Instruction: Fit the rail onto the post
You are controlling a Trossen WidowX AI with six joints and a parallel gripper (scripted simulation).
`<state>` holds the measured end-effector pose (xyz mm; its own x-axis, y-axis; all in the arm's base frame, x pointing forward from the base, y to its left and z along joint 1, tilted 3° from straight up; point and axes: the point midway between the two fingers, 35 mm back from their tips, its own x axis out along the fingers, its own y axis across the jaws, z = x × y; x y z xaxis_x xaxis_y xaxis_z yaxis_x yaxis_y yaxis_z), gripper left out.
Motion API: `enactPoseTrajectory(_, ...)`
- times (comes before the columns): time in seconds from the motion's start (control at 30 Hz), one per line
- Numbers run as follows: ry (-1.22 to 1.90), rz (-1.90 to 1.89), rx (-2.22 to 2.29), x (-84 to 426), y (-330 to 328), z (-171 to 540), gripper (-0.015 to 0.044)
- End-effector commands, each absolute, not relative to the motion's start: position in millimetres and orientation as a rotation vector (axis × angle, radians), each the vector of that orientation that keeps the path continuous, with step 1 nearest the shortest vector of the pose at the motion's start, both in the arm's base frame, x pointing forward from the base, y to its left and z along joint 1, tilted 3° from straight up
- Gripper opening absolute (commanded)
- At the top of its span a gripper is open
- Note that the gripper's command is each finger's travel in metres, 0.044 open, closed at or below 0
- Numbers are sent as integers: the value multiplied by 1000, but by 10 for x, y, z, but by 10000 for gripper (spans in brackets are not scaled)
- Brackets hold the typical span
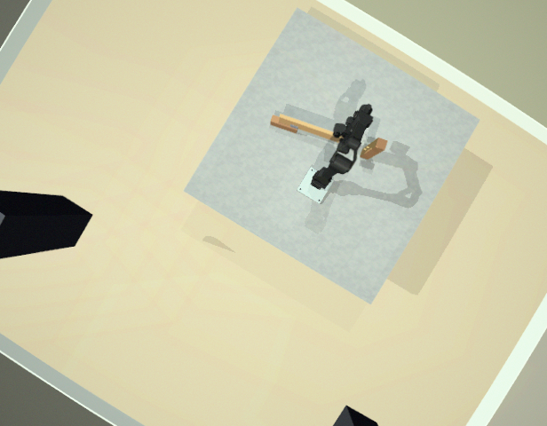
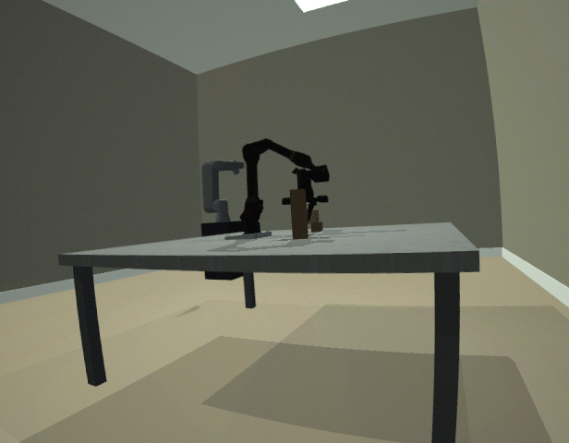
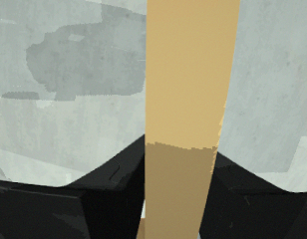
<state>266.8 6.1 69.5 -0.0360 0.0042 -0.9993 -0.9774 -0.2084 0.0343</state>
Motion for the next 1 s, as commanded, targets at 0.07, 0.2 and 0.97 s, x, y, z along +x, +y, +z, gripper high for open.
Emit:
enactPoseTrajectory(0.07,1117,1389,-1343,2683,63,732,0)
enactPoseTrajectory(0.2,1117,1389,-1343,2685,63,729,0)
enactPoseTrajectory(0.97,1117,1389,-1343,2697,66,722,0)
